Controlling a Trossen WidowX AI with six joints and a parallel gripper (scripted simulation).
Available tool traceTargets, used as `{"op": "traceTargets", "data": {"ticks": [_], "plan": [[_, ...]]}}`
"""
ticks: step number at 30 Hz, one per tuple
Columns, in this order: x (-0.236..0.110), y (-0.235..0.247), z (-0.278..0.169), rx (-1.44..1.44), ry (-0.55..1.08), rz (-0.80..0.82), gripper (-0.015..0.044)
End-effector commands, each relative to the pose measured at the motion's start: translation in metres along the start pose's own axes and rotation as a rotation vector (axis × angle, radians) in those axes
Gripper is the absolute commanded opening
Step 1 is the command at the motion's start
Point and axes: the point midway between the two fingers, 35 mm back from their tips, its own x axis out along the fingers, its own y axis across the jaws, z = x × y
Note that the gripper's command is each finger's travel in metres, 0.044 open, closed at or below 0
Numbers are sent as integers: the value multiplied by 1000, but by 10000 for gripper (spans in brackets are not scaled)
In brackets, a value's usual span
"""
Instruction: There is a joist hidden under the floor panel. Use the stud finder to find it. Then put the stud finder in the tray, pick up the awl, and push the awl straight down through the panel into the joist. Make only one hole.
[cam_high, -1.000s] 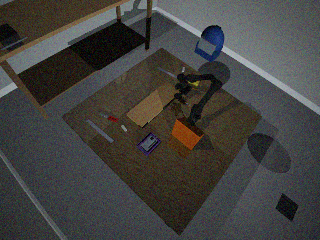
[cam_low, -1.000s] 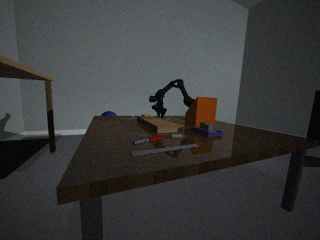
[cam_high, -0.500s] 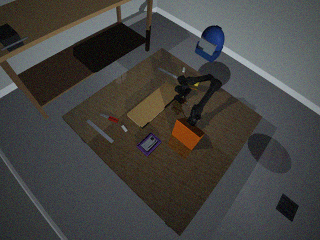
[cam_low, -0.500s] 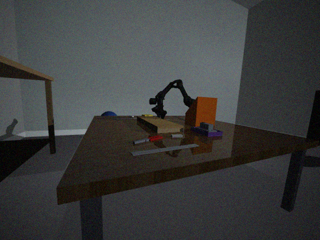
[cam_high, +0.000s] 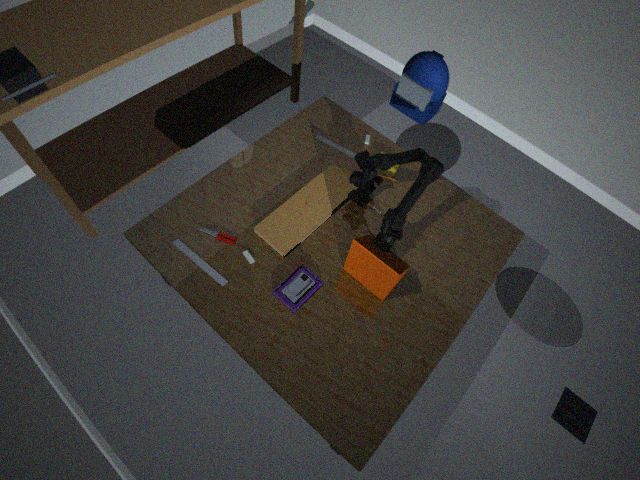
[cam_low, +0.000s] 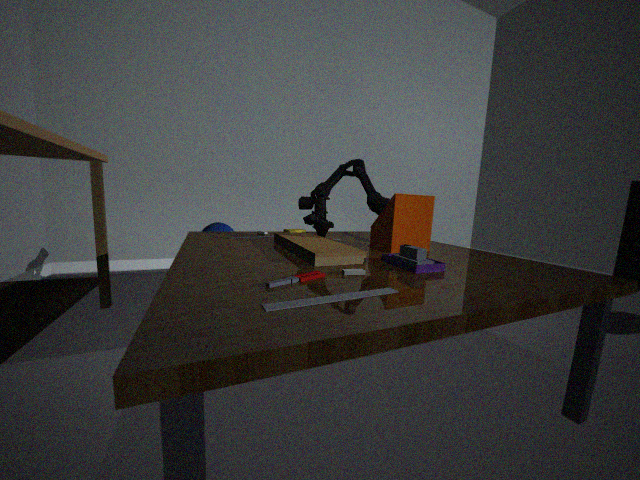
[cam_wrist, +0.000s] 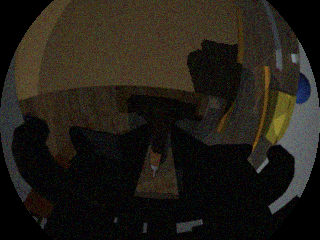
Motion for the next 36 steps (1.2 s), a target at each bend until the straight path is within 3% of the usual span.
{"op": "traceTargets", "data": {"ticks": [1,9,26,32,36], "plan": [[0,1,0,-3,-2,4,33],[-14,2,3,-2,-3,9,0],[-118,1,-7,-4,-2,11,0],[-116,3,-6,-13,-7,21,0],[-113,29,11,-130,-39,132,0]]}}
